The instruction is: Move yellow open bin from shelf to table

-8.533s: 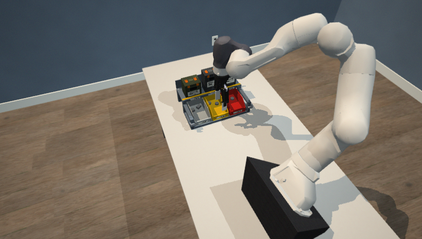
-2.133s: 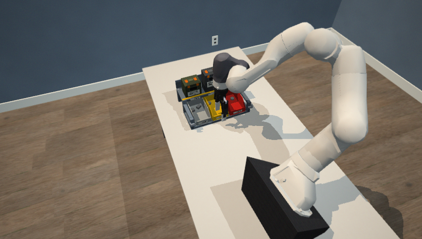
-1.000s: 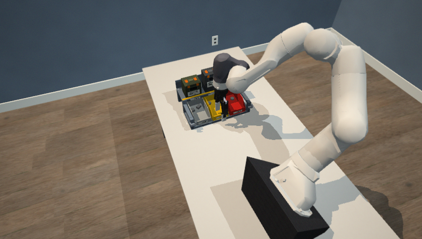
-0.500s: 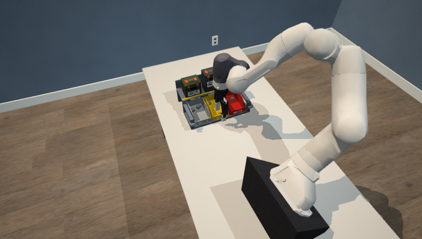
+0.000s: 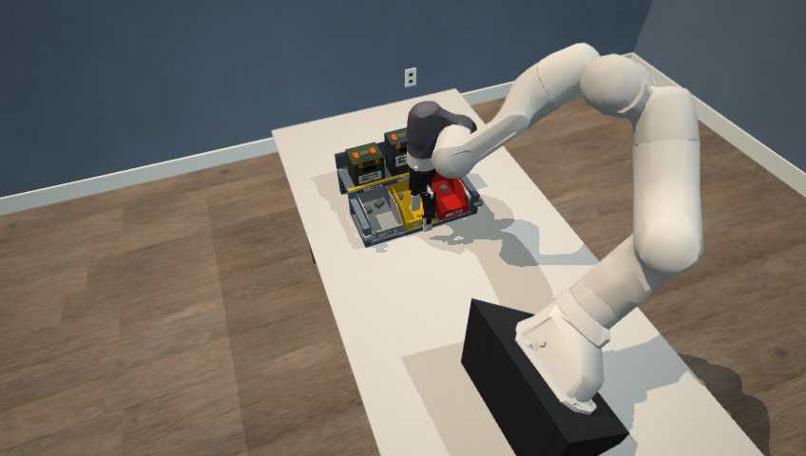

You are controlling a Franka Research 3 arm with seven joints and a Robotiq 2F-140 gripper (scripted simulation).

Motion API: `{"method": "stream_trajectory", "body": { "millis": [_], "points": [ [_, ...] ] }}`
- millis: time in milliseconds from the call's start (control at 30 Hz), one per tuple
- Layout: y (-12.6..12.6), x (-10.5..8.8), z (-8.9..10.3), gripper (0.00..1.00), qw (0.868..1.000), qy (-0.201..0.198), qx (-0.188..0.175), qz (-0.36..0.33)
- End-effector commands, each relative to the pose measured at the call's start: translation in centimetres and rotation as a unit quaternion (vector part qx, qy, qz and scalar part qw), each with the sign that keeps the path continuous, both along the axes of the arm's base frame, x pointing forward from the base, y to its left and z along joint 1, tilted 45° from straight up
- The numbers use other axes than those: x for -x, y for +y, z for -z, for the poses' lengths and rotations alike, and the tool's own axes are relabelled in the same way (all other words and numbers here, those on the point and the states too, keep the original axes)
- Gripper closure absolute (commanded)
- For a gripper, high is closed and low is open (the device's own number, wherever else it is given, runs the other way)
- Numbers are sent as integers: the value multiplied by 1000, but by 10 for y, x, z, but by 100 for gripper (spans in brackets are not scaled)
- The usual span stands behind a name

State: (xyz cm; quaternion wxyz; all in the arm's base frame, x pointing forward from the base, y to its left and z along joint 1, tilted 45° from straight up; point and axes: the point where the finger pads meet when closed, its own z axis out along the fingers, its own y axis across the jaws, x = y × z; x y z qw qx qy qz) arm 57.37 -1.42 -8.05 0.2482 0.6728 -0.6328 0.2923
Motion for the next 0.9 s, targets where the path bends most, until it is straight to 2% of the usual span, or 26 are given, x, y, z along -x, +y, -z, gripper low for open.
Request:
{"method": "stream_trajectory", "body": {
  "millis": [0, 467, 500, 867],
  "points": [
    [1, -1, -1, 43, 1000, -2, 0, 0],
    [2, -2, -2, 43, 1000, -3, -1, 1],
    [0, 0, -1, 100, 1000, -1, 0, 0],
    [0, 0, -1, 100, 1000, -1, 0, 0]
  ]
}}
